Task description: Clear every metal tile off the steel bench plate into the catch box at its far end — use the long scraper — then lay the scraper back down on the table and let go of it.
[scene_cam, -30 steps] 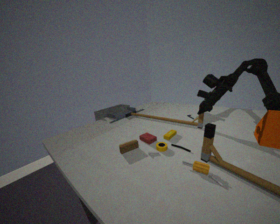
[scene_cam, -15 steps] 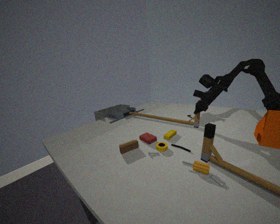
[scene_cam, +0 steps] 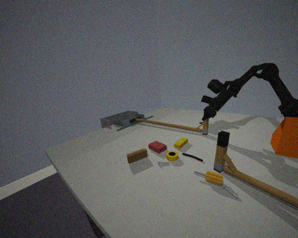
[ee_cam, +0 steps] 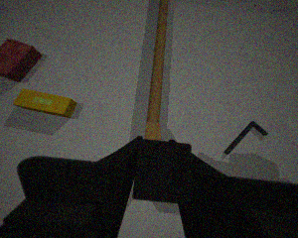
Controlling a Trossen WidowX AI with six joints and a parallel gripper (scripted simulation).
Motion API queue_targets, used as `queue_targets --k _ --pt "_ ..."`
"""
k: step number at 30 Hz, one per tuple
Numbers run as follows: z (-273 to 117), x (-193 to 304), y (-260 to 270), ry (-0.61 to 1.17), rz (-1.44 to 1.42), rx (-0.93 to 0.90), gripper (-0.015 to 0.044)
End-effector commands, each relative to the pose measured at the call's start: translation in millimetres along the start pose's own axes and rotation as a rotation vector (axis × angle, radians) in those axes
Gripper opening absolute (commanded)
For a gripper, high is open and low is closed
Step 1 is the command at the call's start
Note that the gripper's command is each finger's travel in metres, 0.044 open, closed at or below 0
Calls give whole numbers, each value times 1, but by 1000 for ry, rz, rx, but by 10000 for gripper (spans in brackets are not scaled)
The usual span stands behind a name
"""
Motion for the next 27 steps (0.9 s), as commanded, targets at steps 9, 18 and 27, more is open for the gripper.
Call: queue_targets --k 9,18,27 --pt "10 -18 3 -12 4 -4 0" --pt "16 -29 6 -12 5 -4 0" --pt "24 -41 8 -12 5 -4 0"
Point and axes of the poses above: the point midway between the two fingers, 35 mm back from their tips, its own z axis out along the fingers, its own y axis across the jaws, x = y × z, the point moved 2 cm from there along -z, back along the fingers, and after that the axes turned 10 degrees about z, right-handed, at the moved point
